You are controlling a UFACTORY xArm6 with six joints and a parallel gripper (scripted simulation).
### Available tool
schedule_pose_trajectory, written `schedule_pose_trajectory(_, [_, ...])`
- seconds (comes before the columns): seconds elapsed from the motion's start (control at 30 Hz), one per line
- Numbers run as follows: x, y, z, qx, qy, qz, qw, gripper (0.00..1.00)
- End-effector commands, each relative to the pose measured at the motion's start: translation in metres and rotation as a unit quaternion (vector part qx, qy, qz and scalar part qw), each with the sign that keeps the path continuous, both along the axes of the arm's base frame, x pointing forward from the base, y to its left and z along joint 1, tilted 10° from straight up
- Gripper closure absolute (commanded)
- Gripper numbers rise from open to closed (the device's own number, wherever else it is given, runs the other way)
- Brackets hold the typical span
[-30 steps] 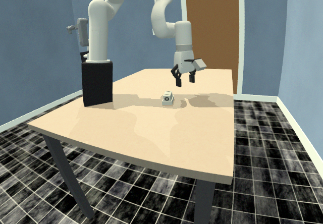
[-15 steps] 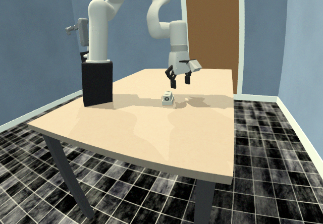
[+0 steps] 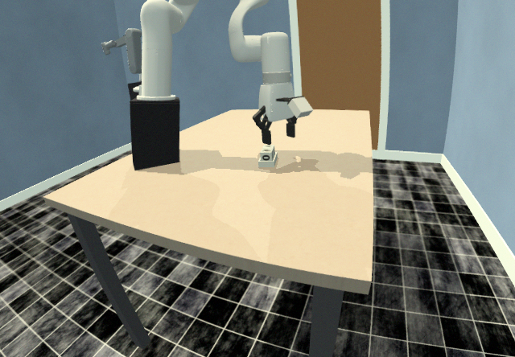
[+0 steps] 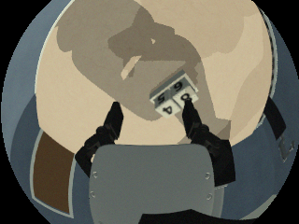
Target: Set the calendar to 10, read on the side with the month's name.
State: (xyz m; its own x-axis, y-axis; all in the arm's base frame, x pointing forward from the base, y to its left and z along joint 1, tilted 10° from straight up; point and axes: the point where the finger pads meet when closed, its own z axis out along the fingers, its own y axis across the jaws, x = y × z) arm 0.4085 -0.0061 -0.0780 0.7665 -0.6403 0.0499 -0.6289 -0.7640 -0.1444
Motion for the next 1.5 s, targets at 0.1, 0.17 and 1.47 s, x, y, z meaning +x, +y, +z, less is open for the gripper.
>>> schedule_pose_trajectory(0.1, [-0.007,-0.011,-0.001,0.004,-0.008,0.0,1.0,0.0])
schedule_pose_trajectory(0.17, [-0.012,-0.018,-0.003,0.004,-0.008,0.0,1.0,0.0])
schedule_pose_trajectory(1.47, [-0.068,-0.095,-0.018,0.004,-0.008,0.0,1.0,0.0])
